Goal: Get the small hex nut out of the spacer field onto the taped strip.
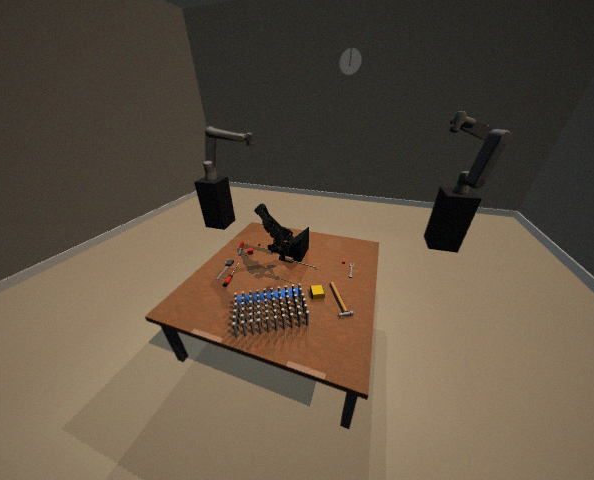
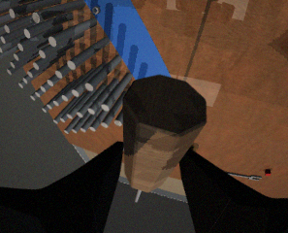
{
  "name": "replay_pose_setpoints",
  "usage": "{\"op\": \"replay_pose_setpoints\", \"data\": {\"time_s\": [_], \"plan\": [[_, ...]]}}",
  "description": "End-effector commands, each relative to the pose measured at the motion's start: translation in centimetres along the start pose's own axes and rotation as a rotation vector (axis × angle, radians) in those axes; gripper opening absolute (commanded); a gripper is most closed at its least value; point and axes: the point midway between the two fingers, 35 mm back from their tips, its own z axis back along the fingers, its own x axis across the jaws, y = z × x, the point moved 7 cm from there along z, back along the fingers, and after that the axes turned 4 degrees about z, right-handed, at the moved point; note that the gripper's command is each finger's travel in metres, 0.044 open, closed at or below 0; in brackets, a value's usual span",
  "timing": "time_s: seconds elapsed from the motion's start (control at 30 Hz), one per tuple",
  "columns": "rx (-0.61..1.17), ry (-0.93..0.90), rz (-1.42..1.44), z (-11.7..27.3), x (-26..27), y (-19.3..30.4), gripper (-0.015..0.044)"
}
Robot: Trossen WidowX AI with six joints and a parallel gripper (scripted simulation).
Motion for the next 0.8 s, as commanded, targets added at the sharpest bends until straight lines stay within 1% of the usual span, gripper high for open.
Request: {"op": "replay_pose_setpoints", "data": {"time_s": [0.0, 0.4, 0.77], "plan": [[0.043, 0.049, 0.114, -0.7, 0.2, 2.4, 0.0], [0.139, 0.168, 0.384, -2.4, -0.2, 8.4, 0.0], [0.226, 0.278, 0.621, -4.3, -1.9, 13.8, 0.0]]}}
